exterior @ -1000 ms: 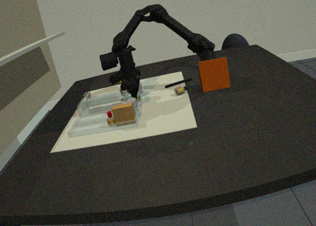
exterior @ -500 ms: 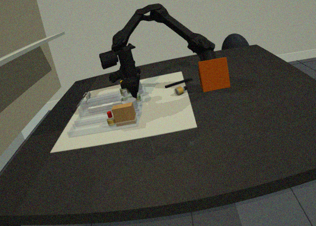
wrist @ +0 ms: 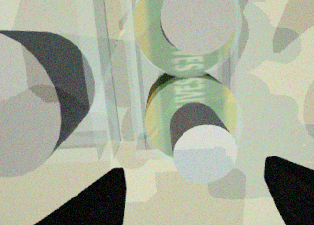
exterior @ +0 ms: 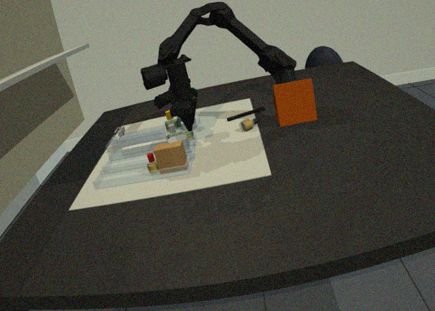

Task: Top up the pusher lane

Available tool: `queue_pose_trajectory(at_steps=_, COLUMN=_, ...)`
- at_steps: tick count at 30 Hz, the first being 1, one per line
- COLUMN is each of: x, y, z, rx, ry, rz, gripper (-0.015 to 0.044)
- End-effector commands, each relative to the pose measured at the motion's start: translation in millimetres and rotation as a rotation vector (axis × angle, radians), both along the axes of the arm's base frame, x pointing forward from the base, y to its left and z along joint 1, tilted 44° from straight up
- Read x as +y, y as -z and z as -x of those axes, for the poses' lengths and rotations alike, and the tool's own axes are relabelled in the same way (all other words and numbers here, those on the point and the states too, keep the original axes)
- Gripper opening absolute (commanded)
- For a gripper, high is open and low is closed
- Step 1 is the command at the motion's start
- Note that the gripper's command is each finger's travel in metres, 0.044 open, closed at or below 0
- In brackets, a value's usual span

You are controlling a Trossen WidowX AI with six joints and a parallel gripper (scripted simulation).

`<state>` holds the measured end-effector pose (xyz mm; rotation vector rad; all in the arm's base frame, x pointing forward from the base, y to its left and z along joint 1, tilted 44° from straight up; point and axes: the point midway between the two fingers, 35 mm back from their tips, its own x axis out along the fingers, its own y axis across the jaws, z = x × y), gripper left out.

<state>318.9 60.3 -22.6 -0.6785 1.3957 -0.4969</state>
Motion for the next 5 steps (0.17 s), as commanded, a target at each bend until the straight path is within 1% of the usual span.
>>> queue_pose_trajectory(at_steps=1, x=0, y=1, z=13, rx=-0.001, ry=0.001, rz=-0.003, gripper=0.0288)
queue_pose_trajectory(at_steps=5, x=-2, y=2, z=27, rx=0.000, ry=0.001, rz=-0.003, gripper=0.0288)
